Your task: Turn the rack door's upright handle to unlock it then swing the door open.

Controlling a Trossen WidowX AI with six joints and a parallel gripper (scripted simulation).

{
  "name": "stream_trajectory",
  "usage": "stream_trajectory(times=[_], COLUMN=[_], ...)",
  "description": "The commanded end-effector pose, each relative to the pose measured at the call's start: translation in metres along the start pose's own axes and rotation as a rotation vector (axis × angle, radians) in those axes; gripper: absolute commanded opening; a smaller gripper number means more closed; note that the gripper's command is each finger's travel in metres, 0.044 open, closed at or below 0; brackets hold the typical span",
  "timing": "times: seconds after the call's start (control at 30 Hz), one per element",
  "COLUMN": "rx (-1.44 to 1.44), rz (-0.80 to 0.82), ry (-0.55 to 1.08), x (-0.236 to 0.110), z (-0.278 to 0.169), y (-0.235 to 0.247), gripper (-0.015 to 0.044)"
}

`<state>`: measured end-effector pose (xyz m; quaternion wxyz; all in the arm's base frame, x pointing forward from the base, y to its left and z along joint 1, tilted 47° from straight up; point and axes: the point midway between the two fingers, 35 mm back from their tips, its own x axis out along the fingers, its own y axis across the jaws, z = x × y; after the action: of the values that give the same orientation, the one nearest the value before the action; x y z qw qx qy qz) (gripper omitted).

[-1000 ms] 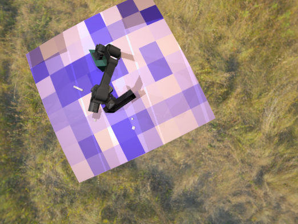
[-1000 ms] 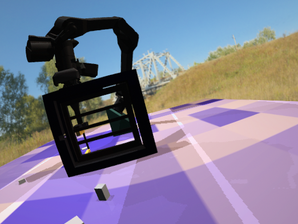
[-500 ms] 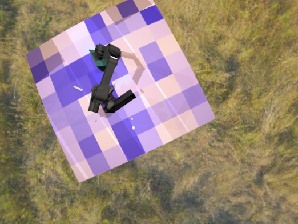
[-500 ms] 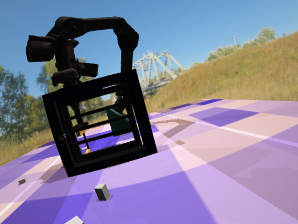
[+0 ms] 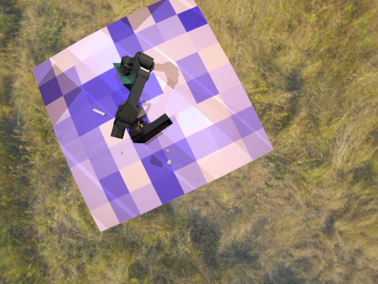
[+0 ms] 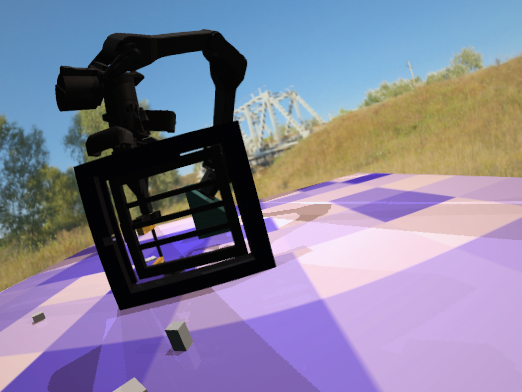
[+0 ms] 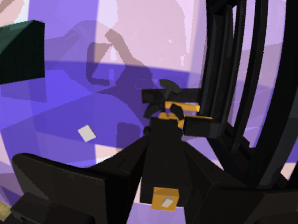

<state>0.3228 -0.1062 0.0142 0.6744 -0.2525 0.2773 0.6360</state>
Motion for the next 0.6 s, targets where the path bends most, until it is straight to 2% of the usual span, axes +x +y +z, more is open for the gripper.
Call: stream_trajectory(times=[0.0, 0.57], rx=[0.109, 0.413], rz=[-0.006, -0.005], ry=[-0.001, -0.002], x=[-0.001, 0.000], z=[0.003, 0.019], y=[0.006, 0.041], gripper=[0.0010, 0.0010])
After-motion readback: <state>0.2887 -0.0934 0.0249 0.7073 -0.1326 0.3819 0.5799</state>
